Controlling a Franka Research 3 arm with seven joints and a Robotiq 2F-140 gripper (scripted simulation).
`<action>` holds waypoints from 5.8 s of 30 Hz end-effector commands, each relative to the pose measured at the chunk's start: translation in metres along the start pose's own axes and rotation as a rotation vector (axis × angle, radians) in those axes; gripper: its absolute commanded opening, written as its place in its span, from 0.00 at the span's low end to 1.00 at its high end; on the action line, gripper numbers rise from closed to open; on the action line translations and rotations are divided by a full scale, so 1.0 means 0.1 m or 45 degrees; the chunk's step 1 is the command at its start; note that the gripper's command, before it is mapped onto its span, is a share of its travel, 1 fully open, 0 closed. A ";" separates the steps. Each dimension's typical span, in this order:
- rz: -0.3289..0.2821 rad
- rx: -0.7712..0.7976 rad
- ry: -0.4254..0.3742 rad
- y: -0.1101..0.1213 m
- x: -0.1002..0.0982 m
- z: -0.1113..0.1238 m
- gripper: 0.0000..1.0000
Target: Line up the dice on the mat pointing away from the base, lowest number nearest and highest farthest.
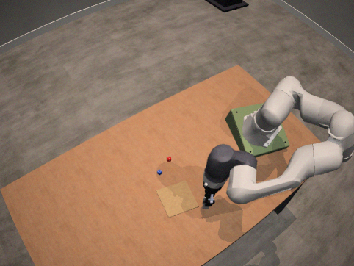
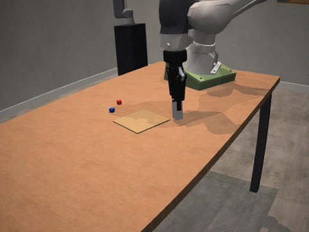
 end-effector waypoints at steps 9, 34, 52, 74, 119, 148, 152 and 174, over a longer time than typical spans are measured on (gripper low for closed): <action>0.002 -0.007 -0.005 0.00 0.00 0.02 0.07; 0.002 -0.007 -0.005 0.00 -0.96 0.01 0.07; -0.007 -0.277 -0.001 -0.20 -1.01 0.24 0.07; -0.007 -0.613 0.001 -0.45 -1.03 0.51 0.07; 0.000 -0.945 -0.006 -0.70 -0.74 0.77 0.07; 0.000 -0.945 -0.006 -0.71 -0.09 0.78 0.07; 0.000 -0.945 -0.006 -0.71 -0.09 0.78 0.07; 0.000 -0.945 -0.006 -0.71 -0.09 0.78 0.07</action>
Point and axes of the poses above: the point where the finger pads meet when closed, its own x axis out along the fingers, its own y axis across the jaws, z = x × y, the point moved 6 cm from there along -x, back along the fingers, and after that the axes turned 7 degrees about -x, right-handed, at the moved point
